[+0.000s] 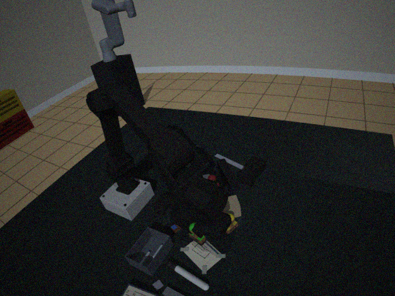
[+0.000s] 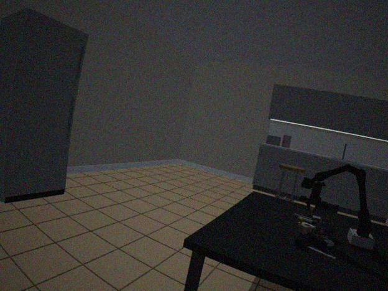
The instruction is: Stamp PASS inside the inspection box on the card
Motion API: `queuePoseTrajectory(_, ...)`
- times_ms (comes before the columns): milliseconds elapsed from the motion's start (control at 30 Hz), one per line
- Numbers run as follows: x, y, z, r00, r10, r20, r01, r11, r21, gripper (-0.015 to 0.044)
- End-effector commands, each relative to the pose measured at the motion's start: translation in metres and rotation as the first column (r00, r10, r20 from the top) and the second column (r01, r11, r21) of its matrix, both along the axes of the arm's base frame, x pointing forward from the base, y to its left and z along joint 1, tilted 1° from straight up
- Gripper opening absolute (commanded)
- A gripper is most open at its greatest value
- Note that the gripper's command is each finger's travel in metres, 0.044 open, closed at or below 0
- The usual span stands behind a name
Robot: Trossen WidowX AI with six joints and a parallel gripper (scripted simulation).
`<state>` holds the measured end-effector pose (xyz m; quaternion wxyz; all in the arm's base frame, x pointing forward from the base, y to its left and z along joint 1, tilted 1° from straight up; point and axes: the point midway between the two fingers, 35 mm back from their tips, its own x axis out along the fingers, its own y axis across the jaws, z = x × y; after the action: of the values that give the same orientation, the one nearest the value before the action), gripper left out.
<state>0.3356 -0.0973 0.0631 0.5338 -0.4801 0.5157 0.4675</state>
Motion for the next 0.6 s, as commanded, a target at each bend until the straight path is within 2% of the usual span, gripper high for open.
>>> queuePoseTrajectory(0,0.0,0.0,-0.003,1.0,0.004,-0.002,-0.004,1.0,-0.002,0.0)
queuePoseTrajectory(567,0.0,0.0,-0.015,1.0,0.004,-0.002,-0.004,1.0,-0.002,0.0)
